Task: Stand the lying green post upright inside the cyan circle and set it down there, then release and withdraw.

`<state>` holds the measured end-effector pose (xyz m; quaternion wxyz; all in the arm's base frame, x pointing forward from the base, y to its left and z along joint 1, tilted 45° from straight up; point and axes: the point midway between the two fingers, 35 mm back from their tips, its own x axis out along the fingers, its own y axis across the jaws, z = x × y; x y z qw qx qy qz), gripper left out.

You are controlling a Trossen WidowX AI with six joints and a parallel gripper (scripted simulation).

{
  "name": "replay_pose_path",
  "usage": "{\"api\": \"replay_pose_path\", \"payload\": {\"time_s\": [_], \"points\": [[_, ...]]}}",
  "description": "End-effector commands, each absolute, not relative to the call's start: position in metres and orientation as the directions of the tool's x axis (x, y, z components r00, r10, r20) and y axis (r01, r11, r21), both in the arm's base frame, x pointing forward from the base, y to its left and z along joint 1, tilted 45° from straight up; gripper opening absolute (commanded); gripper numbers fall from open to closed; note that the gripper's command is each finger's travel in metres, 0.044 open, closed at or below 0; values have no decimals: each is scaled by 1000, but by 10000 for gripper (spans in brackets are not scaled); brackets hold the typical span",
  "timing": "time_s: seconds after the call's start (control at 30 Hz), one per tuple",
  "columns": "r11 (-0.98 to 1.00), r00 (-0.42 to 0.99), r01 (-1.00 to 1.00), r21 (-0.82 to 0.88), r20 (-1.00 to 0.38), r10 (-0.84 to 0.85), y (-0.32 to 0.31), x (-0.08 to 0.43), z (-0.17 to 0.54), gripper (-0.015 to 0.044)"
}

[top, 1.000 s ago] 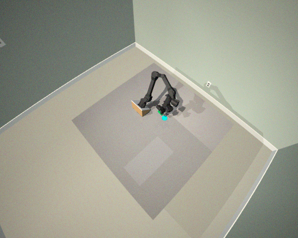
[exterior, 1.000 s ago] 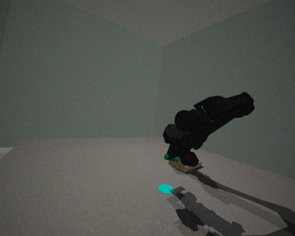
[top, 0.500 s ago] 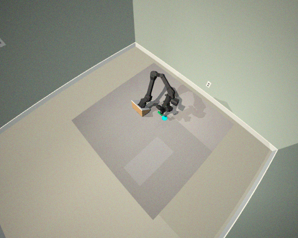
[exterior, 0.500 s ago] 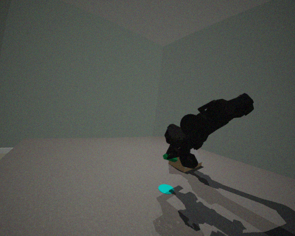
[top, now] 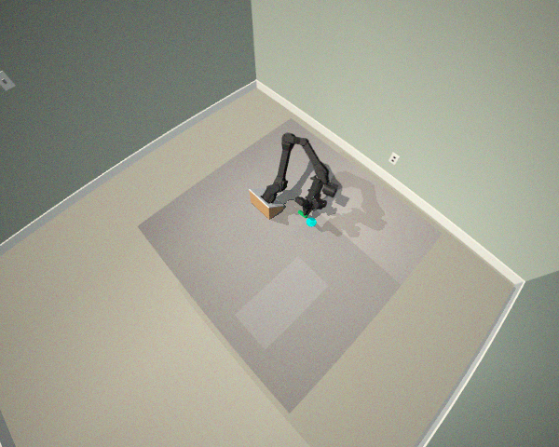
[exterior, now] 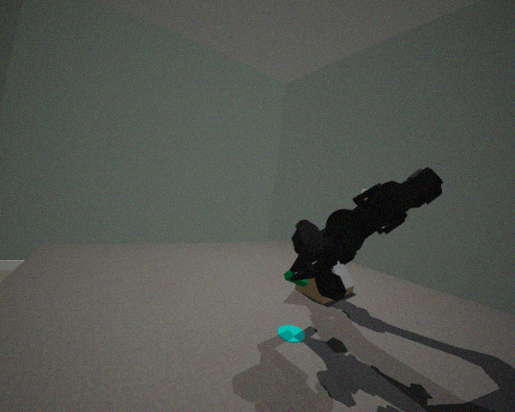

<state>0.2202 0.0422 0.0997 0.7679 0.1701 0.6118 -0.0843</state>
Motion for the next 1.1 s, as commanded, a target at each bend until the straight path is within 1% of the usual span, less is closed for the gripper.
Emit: {"api": "replay_pose_path", "payload": {"time_s": [0.0,1.07], "points": [[926,258,349,147,-964,56,41,220,99,23],[911,421,393,127,-905,-55,42,223,102,23]]}}
